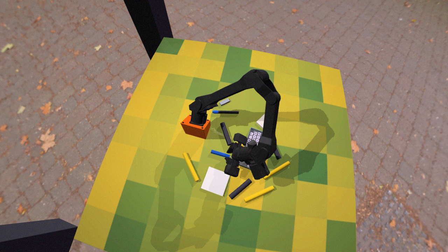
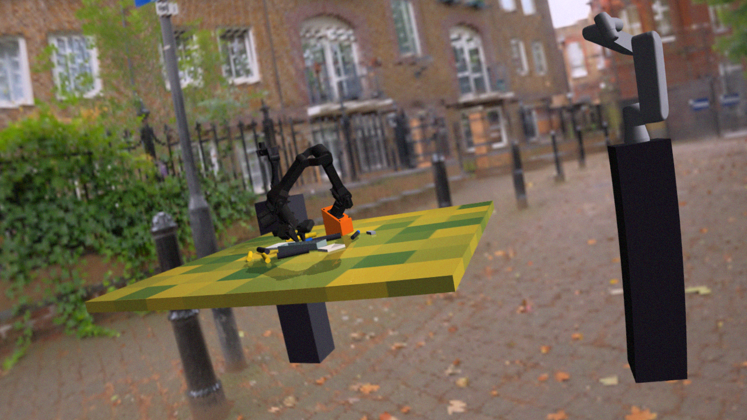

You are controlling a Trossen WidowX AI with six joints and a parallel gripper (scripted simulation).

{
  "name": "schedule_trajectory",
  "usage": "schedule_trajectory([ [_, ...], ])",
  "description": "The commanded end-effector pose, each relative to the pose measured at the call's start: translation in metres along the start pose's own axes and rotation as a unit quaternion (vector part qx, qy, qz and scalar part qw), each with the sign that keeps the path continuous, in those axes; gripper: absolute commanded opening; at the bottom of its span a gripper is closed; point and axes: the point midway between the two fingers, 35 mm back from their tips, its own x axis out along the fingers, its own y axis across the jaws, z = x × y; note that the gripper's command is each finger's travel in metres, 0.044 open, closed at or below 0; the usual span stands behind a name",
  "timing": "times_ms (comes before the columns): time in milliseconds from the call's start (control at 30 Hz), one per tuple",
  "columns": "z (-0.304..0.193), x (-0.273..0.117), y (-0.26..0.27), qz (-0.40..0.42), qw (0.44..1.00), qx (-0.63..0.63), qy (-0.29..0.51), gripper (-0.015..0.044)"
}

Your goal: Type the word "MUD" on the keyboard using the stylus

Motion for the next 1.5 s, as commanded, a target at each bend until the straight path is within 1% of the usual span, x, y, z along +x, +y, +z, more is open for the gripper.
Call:
schedule_trajectory([
  [0, -0.001, -0.003, 0.000, 0.000, 1.000, 0.000, 0.000, 0.0150],
  [200, -0.028, -0.049, -0.001, 0.001, 1.000, 0.003, 0.000, 0.0150],
  [533, -0.029, -0.047, -0.001, 0.005, 1.000, 0.005, -0.006, 0.0150],
  [600, -0.033, -0.043, -0.004, 0.018, 0.998, 0.006, -0.055, 0.0150],
  [767, -0.049, -0.032, -0.010, 0.040, 0.970, 0.006, -0.241, 0.0150],
  [867, -0.058, -0.028, -0.009, 0.034, 0.937, 0.005, -0.348, 0.0150],
  [1000, -0.068, -0.026, -0.004, 0.004, 0.880, 0.005, -0.475, 0.0150],
  [1067, -0.070, -0.026, -0.003, -0.003, 0.869, 0.005, -0.496, 0.0150],
  [1467, -0.069, -0.025, -0.003, -0.003, 0.869, 0.005, -0.496, 0.0150],
])
